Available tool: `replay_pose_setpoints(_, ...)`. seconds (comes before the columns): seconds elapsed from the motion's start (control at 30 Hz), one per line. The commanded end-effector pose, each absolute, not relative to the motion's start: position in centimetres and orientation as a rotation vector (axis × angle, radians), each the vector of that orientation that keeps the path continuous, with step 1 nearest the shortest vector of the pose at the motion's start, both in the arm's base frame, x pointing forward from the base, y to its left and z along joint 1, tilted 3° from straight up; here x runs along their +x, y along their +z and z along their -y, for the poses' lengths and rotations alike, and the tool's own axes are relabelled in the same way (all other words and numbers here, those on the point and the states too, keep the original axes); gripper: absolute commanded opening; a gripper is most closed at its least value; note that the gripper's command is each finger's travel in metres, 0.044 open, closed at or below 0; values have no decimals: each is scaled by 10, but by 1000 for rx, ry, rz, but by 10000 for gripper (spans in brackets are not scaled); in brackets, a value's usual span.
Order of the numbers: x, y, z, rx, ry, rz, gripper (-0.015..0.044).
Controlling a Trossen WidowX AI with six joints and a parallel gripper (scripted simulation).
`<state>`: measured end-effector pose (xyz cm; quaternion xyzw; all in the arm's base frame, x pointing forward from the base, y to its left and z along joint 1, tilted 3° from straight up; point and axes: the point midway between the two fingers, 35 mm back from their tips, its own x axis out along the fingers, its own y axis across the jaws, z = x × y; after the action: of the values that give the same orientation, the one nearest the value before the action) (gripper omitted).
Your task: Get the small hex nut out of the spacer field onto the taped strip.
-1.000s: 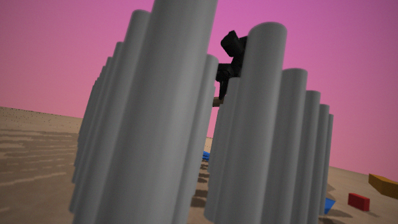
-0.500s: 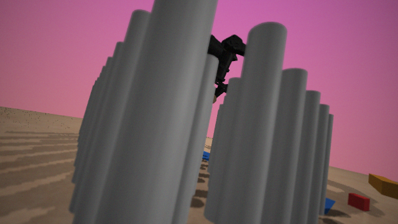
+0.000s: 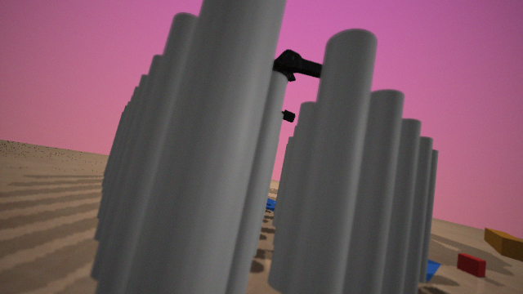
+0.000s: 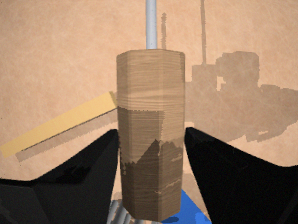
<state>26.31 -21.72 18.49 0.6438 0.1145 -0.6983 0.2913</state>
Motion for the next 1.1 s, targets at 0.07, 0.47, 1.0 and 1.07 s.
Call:
replay_pose_setpoints(0.07, 248, 184, 245, 1781, -2005, -147, 0)
replay_pose_setpoints(0.47, 211, 182, 293, 1886, -2254, 186, 0)
replay_pose_setpoints(1.0, 160, 178, 337, 1941, -2511, 643, 0)
replay_pose_setpoints(1.07, 160, 178, 337, 1941, -2511, 643, 0)
